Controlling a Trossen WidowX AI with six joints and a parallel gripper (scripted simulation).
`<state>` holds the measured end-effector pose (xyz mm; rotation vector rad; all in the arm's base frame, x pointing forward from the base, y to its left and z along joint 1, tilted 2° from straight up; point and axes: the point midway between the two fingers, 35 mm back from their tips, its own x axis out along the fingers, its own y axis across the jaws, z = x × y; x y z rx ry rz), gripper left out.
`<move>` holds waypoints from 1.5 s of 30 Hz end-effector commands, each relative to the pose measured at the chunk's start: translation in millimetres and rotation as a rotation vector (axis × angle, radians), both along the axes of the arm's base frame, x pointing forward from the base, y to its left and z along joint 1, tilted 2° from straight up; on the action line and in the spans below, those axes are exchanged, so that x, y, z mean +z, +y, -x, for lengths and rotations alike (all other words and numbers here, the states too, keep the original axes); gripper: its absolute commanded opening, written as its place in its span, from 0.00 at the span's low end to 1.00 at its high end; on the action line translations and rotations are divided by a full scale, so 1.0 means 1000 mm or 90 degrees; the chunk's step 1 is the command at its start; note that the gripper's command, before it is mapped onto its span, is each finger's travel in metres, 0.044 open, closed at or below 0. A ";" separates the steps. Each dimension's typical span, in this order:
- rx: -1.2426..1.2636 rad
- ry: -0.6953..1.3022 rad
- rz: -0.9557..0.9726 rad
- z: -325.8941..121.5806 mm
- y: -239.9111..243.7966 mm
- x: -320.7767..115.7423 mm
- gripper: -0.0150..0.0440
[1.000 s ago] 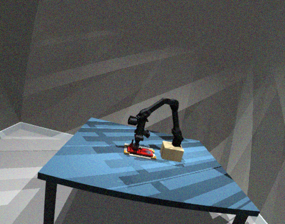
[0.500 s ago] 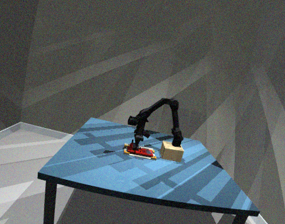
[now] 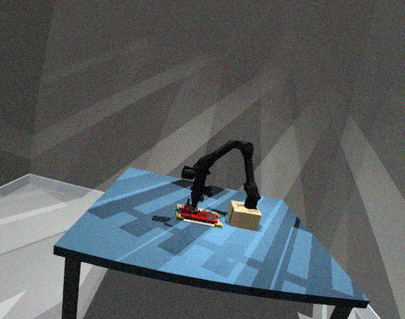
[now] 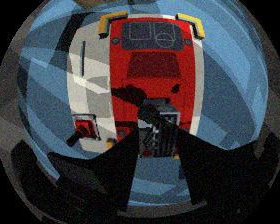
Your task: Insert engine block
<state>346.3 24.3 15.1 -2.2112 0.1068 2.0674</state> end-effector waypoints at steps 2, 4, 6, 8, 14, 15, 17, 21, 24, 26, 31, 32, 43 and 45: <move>0.006 -0.001 0.003 0.000 -0.001 -0.002 0.52; 0.007 -0.001 0.003 0.000 -0.001 -0.002 0.52; 0.007 -0.001 0.003 0.000 -0.001 -0.003 0.52; 0.006 -0.001 0.003 -0.001 -0.001 -0.003 0.52; 0.005 -0.001 0.003 -0.001 -0.001 -0.005 0.52; 0.005 -0.001 0.003 -0.001 -0.001 -0.005 0.52; 0.004 -0.001 0.003 -0.001 -0.001 -0.005 0.52; 0.003 -0.001 0.003 -0.001 0.000 -0.006 0.52; 0.002 0.000 0.003 -0.001 0.000 -0.007 0.52; 0.002 0.000 0.003 -0.001 0.000 -0.008 0.52; 0.001 0.000 0.003 -0.001 0.000 -0.009 0.52; 0.000 0.000 0.003 -0.001 0.000 -0.009 0.52; 0.000 0.000 0.003 -0.001 0.000 -0.012 0.52; 0.000 0.000 0.003 -0.001 0.000 -0.012 0.52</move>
